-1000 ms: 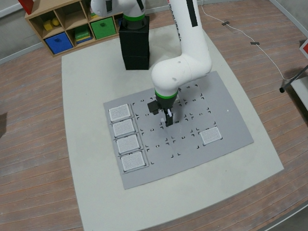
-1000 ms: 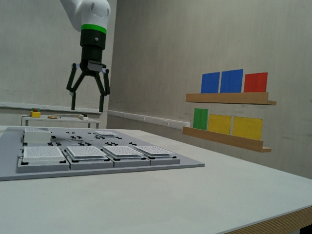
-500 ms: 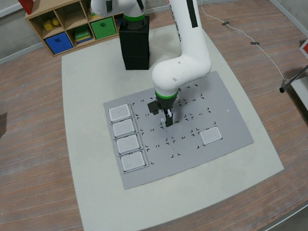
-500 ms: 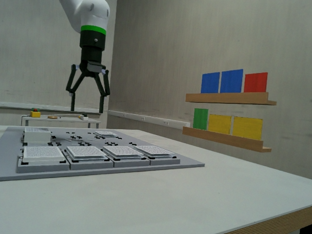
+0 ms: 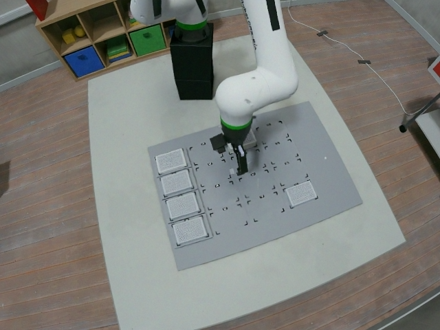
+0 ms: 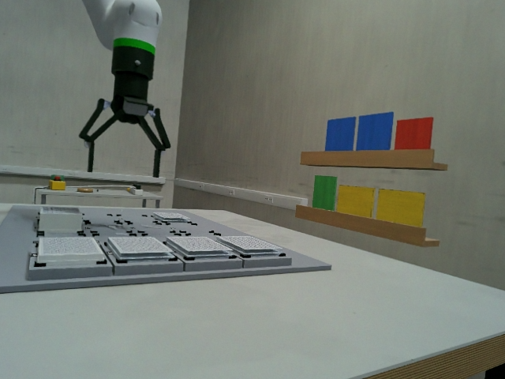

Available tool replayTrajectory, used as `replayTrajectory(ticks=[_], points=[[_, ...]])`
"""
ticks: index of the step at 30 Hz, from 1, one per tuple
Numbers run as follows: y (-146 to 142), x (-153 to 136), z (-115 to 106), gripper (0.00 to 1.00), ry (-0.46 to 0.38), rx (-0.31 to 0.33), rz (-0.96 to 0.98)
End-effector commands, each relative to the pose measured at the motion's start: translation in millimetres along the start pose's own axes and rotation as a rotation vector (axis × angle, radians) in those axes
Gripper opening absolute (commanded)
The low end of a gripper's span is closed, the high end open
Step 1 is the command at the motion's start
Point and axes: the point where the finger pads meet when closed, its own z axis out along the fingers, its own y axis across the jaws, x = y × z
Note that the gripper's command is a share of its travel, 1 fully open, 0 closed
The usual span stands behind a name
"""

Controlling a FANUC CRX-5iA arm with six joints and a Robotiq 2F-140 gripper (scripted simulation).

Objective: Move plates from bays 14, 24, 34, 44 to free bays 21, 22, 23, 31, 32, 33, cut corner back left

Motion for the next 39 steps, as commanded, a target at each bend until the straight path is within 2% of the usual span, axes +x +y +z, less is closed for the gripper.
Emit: replayTrajectory(ticks=[1, 4, 34, 39], points=[[19, -6, -1, 1.0, 0.001, 0.004, 0.0], [23, -7, -1, 1.0, 0.001, 0.004, 0.0], [132, -34, 1, 1.0, 0.001, 0.003, 0.0], [132, -34, 1, 1.0, 0.001, 0.003, 0.0]])
